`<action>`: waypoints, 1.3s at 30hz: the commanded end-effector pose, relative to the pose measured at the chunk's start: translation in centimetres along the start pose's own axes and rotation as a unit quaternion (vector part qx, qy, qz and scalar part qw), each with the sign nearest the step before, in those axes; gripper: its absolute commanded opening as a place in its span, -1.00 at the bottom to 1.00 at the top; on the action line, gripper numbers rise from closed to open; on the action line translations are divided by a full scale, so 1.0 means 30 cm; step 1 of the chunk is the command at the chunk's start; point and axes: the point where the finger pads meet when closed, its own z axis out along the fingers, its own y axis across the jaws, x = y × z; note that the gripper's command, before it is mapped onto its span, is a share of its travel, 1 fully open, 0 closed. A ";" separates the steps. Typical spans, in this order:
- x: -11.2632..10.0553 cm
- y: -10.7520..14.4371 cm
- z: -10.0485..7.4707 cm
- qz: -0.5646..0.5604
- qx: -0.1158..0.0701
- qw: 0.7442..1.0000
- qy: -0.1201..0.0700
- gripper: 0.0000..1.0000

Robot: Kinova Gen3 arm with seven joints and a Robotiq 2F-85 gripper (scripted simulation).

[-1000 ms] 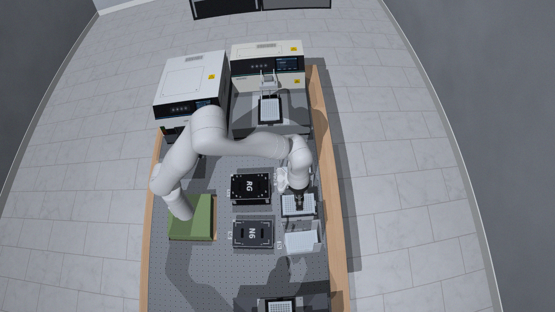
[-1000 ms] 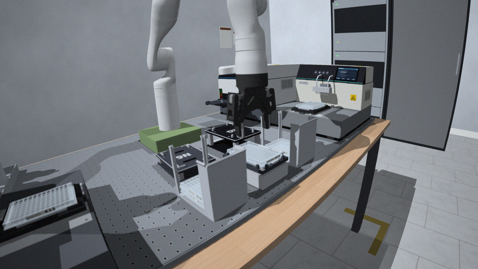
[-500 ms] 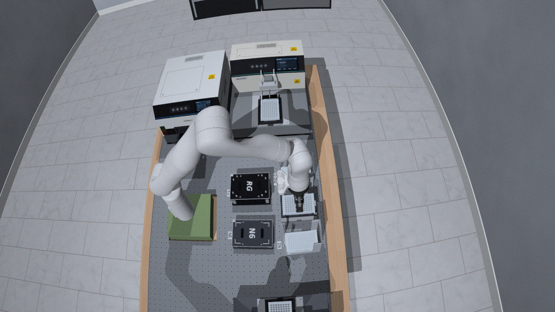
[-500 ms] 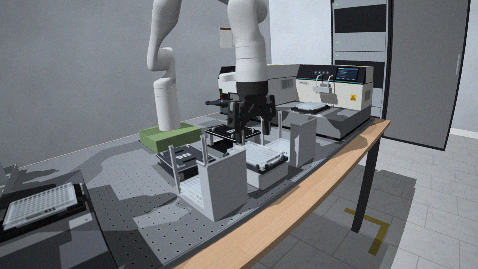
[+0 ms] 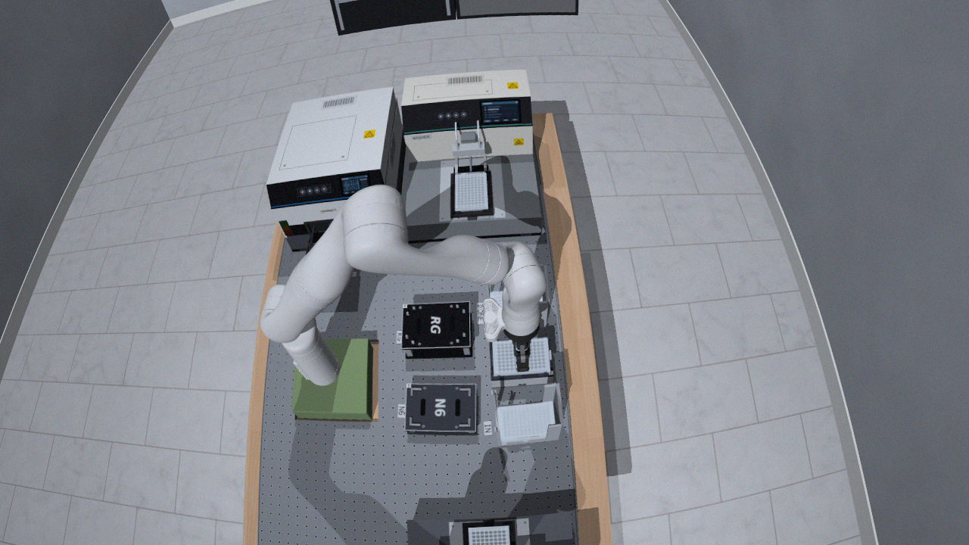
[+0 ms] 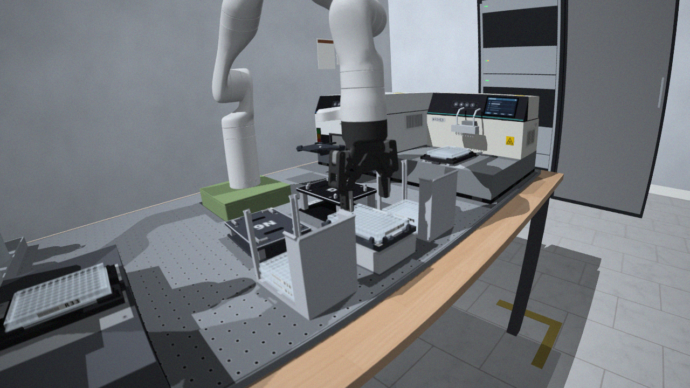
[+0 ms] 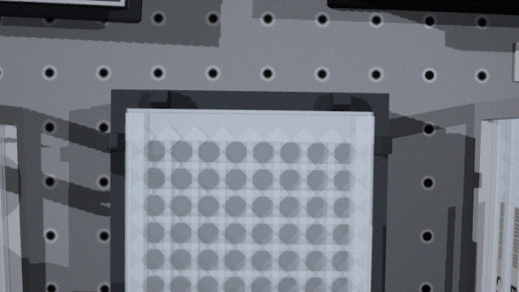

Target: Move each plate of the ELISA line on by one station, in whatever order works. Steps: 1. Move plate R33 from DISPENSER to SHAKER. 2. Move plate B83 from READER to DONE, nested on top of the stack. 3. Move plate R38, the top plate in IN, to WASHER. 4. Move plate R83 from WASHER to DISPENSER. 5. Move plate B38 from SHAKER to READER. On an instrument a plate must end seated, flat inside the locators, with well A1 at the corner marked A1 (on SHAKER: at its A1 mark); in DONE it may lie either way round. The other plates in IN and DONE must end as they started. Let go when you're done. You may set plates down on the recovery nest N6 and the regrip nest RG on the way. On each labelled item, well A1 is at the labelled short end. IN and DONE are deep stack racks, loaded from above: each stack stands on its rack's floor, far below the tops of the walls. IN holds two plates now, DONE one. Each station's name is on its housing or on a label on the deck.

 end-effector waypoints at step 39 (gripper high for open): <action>0.000 0.000 0.063 0.001 0.000 1.000 0.000 1.00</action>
